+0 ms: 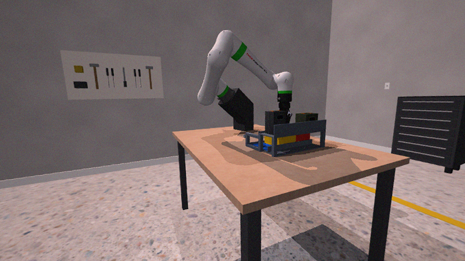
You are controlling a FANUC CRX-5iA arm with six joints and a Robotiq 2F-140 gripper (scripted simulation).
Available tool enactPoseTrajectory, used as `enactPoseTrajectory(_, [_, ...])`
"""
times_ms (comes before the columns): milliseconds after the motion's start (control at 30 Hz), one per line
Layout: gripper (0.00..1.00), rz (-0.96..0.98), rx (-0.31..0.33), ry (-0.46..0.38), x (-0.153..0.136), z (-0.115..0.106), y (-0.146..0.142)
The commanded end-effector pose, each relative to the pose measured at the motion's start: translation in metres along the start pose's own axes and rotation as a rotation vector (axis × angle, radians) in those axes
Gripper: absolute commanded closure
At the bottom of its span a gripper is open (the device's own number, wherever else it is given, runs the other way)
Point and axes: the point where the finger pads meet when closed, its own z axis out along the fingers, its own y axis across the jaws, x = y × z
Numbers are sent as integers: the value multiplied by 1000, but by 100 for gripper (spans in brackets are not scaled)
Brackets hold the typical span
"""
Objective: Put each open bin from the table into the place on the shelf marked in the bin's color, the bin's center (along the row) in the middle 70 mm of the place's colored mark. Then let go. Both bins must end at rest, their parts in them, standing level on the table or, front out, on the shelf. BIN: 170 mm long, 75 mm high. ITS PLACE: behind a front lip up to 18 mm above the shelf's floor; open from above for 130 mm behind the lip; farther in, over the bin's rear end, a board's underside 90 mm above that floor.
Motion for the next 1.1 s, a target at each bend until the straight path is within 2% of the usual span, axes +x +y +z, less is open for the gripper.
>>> enactPoseTrajectory(0, [100, 0, 0, 0, 0, 0, 0])
enactPoseTrajectory(633, [100, 0, 0, 0, 0, -4, -3])
enactPoseTrajectory(1067, [100, 0, 0, 0, 0, -18, -17])
